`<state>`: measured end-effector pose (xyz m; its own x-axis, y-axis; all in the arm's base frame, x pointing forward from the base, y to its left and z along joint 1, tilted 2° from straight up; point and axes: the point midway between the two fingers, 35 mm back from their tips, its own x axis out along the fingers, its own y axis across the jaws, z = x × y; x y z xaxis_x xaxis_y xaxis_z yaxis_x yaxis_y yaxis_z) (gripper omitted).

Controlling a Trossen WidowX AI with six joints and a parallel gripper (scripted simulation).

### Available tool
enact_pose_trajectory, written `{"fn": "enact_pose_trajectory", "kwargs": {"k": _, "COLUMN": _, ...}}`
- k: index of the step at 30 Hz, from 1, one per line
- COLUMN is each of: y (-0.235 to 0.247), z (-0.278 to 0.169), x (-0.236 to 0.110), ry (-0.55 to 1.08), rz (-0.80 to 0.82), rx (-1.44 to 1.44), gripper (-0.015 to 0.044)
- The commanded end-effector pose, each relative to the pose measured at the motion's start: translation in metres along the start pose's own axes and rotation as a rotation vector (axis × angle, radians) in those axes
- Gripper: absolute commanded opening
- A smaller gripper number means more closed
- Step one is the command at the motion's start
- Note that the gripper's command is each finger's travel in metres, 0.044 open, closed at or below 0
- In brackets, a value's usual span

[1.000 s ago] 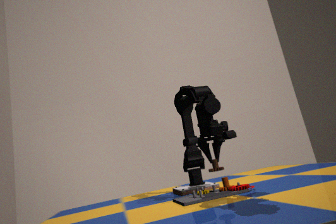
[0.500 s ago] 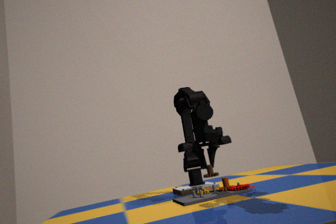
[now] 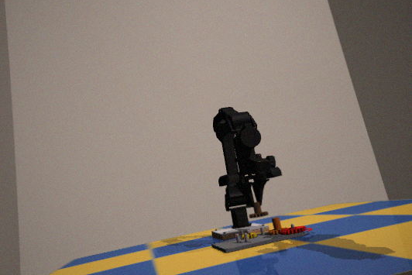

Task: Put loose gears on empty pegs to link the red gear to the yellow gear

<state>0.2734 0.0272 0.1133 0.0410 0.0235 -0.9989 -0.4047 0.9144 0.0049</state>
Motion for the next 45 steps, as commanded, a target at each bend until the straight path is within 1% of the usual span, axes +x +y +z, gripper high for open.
{"fn": "enact_pose_trajectory", "kwargs": {"k": 1, "y": 0.000, "z": 0.000, "x": 0.000, "ry": -0.003, "rz": 0.002, "rx": -0.084, "gripper": 0.0000}}
{"fn": "enact_pose_trajectory", "kwargs": {"k": 9, "y": 0.000, "z": 0.000, "x": 0.000, "ry": -0.004, "rz": 0.002, "rx": -0.293, "gripper": 0.0000}}
{"fn": "enact_pose_trajectory", "kwargs": {"k": 18, "y": 0.000, "z": 0.001, "x": 0.001, "ry": -0.004, "rz": 0.002, "rx": -0.330, "gripper": 0.0000}}
{"fn": "enact_pose_trajectory", "kwargs": {"k": 30, "y": 0.000, "z": 0.000, "x": 0.017, "ry": -0.004, "rz": 0.001, "rx": -0.509, "gripper": 0.0000}}
{"fn": "enact_pose_trajectory", "kwargs": {"k": 37, "y": 0.000, "z": 0.001, "x": 0.027, "ry": -0.004, "rz": 0.001, "rx": -0.478, "gripper": 0.0000}}
{"fn": "enact_pose_trajectory", "kwargs": {"k": 45, "y": 0.001, "z": 0.001, "x": 0.040, "ry": -0.004, "rz": 0.002, "rx": -0.320, "gripper": 0.0000}}
